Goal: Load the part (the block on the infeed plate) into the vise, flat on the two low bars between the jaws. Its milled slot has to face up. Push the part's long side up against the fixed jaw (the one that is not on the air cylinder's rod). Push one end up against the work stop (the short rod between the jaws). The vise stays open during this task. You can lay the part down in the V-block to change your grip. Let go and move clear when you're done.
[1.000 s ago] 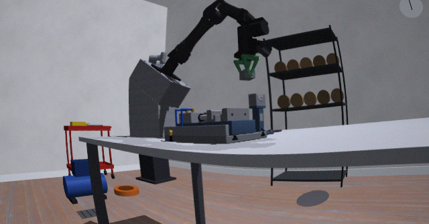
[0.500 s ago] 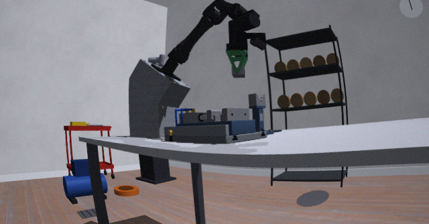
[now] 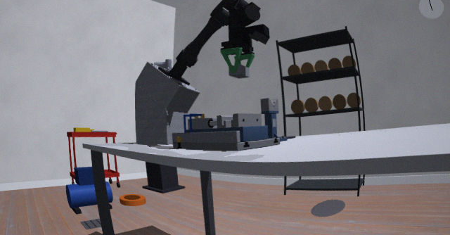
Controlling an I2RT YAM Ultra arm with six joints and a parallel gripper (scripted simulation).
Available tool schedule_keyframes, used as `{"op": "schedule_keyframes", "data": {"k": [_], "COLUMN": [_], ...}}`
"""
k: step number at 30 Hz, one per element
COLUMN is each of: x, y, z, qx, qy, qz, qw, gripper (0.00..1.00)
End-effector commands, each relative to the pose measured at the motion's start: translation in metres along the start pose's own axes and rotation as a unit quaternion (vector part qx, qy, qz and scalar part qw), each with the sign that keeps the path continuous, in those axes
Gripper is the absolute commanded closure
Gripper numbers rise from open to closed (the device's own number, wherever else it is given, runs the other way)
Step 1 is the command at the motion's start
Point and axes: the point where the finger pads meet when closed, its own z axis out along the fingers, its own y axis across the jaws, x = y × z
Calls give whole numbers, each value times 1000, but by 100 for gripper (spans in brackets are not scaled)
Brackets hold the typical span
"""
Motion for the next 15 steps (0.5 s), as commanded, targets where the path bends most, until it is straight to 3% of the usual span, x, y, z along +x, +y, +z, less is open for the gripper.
{"op": "schedule_keyframes", "data": {"k": [1, 5, 6, 8, 15], "x": [-6, -4, -11, -2, -2], "y": [-17, -23, -21, -30, -38], "z": [-16, -17, -32, -19, -26], "qx": [2, 2, 9, 2, 4], "qy": [-16, -18, -32, -20, -28], "qz": [57, 74, 73, 95, 122], "qw": [998, 997, 997, 995, 992], "gripper": [100, 100, 100, 100, 100]}}
